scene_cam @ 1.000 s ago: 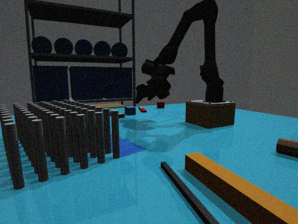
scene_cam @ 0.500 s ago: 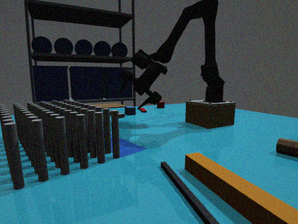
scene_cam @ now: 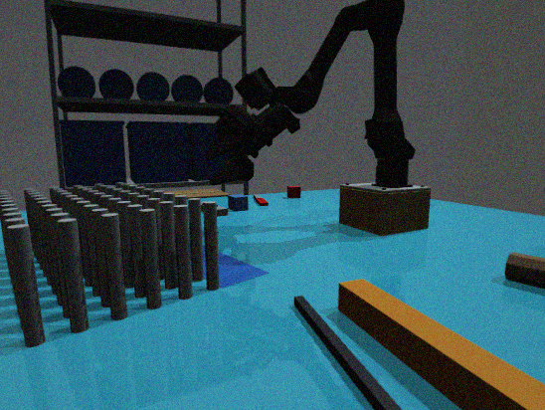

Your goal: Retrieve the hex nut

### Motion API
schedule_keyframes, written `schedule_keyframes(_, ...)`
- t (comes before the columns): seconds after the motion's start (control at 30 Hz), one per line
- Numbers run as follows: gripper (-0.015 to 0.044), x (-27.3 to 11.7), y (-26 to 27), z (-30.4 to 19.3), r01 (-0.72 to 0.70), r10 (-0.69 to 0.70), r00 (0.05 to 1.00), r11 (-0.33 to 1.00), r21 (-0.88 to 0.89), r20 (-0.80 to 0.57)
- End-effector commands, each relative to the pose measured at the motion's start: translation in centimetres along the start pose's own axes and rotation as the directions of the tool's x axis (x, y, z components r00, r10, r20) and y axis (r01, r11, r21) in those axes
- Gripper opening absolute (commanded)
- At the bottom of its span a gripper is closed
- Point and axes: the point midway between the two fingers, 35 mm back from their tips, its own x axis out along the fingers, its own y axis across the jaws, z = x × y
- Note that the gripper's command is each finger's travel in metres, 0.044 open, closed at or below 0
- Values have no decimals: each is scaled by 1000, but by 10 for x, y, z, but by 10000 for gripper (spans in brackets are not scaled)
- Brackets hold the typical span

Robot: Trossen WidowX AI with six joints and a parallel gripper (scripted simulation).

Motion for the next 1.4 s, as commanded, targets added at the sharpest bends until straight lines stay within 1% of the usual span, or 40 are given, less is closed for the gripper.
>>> schedule_keyframes(0.0, 440, 9, 41, 0, -10, 59, 995, 869, -494, 84)
schedule_keyframes(1.37, 440, 10, 43, -1, -17, 62, 995, 874, -486, 77)
